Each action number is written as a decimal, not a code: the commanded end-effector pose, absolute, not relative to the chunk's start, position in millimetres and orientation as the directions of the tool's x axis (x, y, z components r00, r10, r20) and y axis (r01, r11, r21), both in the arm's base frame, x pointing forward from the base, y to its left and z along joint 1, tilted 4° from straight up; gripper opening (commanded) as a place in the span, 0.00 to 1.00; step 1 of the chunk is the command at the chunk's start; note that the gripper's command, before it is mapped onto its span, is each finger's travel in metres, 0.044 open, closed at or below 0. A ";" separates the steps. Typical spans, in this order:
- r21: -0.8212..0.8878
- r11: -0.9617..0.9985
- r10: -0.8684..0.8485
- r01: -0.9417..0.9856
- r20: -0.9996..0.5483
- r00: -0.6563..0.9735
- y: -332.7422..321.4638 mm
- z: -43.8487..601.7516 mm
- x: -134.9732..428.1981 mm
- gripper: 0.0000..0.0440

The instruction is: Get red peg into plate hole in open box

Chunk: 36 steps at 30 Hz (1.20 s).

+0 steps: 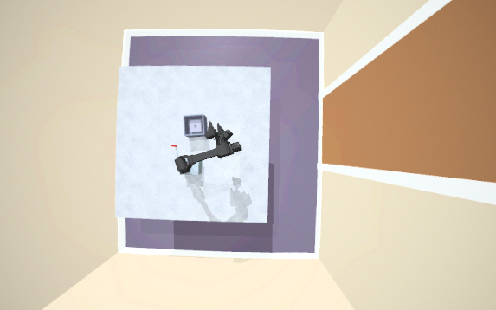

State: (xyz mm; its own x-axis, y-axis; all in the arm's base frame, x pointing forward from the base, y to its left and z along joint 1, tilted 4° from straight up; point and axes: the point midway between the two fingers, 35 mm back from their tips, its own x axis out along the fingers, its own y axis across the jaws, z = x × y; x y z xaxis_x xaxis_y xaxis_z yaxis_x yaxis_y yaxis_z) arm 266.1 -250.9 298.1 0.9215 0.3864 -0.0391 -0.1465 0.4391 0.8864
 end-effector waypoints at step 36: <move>0.597 0.555 0.560 0.579 -0.783 0.270 -18.3 235.0 288.2 1.00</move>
